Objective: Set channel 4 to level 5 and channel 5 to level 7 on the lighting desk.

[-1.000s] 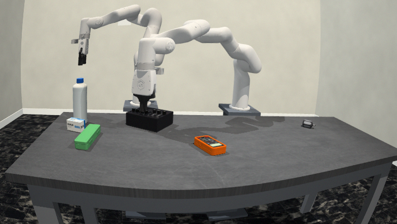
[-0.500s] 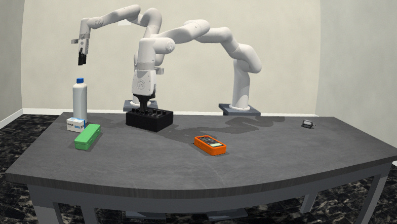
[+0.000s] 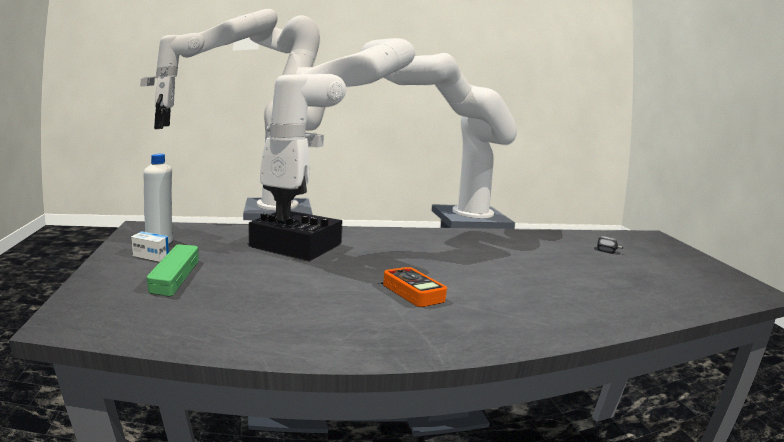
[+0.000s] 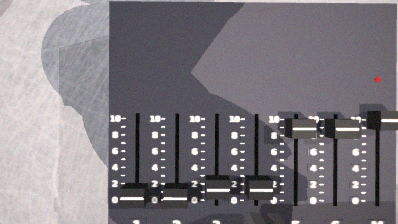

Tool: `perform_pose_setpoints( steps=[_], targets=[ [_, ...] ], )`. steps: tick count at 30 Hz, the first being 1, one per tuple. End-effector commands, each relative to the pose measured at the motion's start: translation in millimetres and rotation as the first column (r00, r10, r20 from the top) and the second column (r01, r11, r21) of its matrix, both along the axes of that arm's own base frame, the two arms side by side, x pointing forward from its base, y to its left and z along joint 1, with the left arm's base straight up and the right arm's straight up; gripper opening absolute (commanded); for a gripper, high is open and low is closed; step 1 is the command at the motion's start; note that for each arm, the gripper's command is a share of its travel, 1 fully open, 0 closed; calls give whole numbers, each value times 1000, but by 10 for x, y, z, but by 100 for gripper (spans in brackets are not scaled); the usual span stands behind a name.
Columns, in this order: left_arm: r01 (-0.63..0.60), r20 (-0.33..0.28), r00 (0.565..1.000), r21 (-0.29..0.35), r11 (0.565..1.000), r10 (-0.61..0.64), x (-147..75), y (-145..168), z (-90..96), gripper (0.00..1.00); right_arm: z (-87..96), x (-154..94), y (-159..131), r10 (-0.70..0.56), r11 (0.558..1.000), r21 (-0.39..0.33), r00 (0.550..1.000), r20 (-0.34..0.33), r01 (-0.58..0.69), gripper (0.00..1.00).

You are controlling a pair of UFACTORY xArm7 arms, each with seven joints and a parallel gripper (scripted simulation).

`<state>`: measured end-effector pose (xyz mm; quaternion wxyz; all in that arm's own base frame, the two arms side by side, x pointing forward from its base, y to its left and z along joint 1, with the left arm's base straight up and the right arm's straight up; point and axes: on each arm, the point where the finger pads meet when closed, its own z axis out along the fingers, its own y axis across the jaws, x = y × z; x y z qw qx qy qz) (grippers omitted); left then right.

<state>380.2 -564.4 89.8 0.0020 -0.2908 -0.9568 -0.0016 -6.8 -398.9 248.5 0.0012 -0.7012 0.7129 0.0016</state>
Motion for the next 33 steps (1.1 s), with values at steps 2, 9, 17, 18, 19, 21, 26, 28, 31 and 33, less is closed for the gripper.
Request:
perform_pose_setpoints(
  steps=[2,9,17,18,19,21,26,28,31,33],
  targets=[
    [0,3,1000,-4,1000,0,7,-11,26,0,15,3,-10,0,1000,-4,1000,1,0,100],
    [0,3,1000,-4,1000,0,7,-11,12,0,15,3,-10,0,1000,-4,1000,1,0,100],
    [0,3,1000,-4,1000,0,7,-11,-40,0,15,3,-10,0,1000,-4,1000,1,0,100],
    [0,3,1000,-4,1000,0,7,-11,-48,0,15,3,-10,0,1000,-4,1000,1,0,100],
    [0,3,1000,-4,1000,0,7,-11,-48,0,15,3,-10,0,1000,-4,1000,1,0,100],
    [0,3,1000,-4,1000,0,7,-11,-55,0,15,3,-10,0,1000,-4,1000,1,0,100],
    [0,3,1000,-4,1000,0,7,-11,-83,0,15,3,-10,0,1000,-4,1000,1,0,100],
    [0,3,1000,-4,1000,0,7,-11,-89,0,15,3,-10,0,1000,-4,1000,1,0,100],
    [0,3,1000,-4,1000,0,7,-11,-93,0,15,3,-10,0,1000,-4,1000,1,0,100],
    [0,3,1000,-4,1000,0,7,-11,-94,0,15,3,-10,0,1000,-4,1000,1,0,100]
  ],
)
